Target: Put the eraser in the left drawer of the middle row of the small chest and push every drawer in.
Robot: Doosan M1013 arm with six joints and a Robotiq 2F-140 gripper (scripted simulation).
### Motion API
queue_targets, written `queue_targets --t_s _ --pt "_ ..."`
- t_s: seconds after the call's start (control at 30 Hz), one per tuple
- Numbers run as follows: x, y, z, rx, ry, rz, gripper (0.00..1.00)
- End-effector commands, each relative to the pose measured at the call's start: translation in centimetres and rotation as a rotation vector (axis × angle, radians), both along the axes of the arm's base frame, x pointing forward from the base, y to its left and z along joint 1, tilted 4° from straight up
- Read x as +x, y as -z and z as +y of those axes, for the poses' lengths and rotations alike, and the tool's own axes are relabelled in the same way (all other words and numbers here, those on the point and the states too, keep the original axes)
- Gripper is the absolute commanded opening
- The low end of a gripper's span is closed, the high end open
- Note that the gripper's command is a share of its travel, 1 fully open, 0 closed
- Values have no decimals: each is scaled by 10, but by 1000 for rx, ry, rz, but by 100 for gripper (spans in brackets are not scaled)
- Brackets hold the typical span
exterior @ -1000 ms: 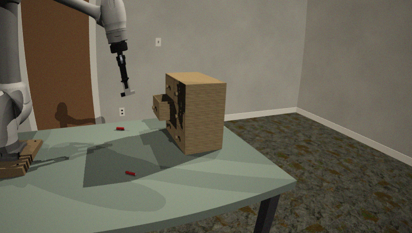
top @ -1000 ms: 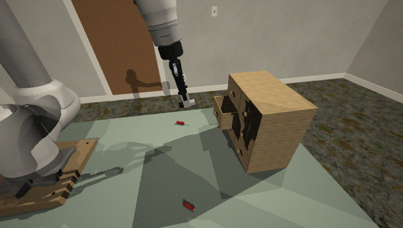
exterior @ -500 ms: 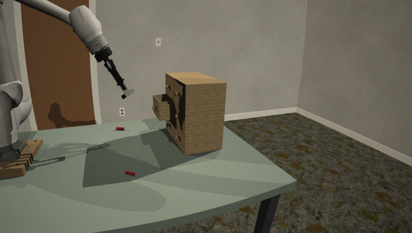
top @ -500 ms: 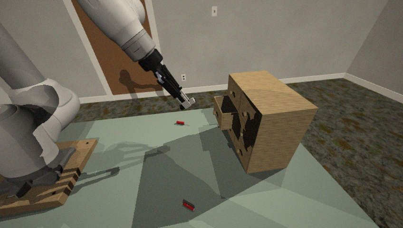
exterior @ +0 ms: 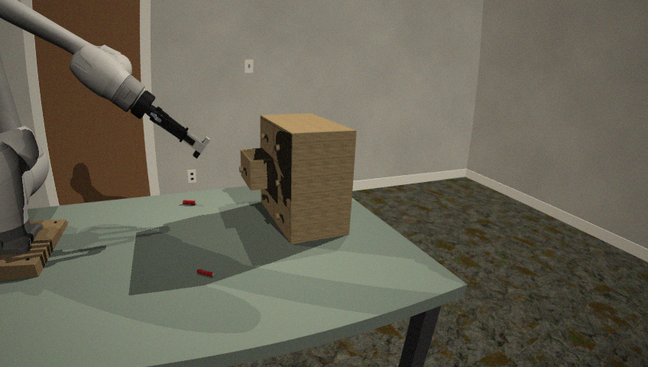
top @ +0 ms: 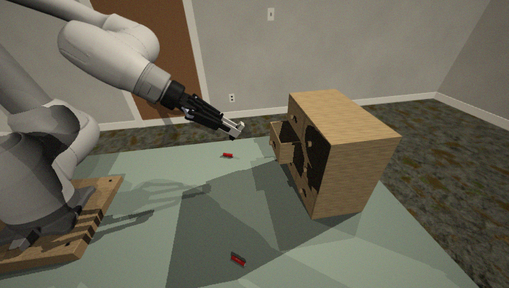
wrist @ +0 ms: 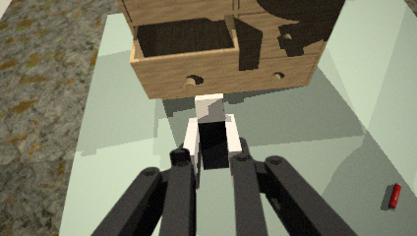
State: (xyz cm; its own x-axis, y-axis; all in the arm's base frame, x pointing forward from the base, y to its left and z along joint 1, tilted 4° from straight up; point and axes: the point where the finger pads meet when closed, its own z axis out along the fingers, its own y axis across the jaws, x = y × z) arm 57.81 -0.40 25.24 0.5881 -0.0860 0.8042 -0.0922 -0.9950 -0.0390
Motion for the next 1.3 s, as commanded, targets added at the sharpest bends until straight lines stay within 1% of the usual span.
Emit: queue_targets --t_s 0.0,0.2,0.5,0.67,0.8,0.97,1.07,1.27 --pt "0 1 -2 -1 1 -10 11" --pt "0 1 -4 -7 7 -32 11" --pt "0 1 1 0 -5 -59 11" --pt "-1 2 1 -5 -2 -109 11" --pt "-3 3 1 -12 1 -187 11" --pt "-4 4 1 -18 5 -258 11" --pt "-5 5 1 -19 5 -270 11" --pt "-6 5 1 -24 7 -319 11"
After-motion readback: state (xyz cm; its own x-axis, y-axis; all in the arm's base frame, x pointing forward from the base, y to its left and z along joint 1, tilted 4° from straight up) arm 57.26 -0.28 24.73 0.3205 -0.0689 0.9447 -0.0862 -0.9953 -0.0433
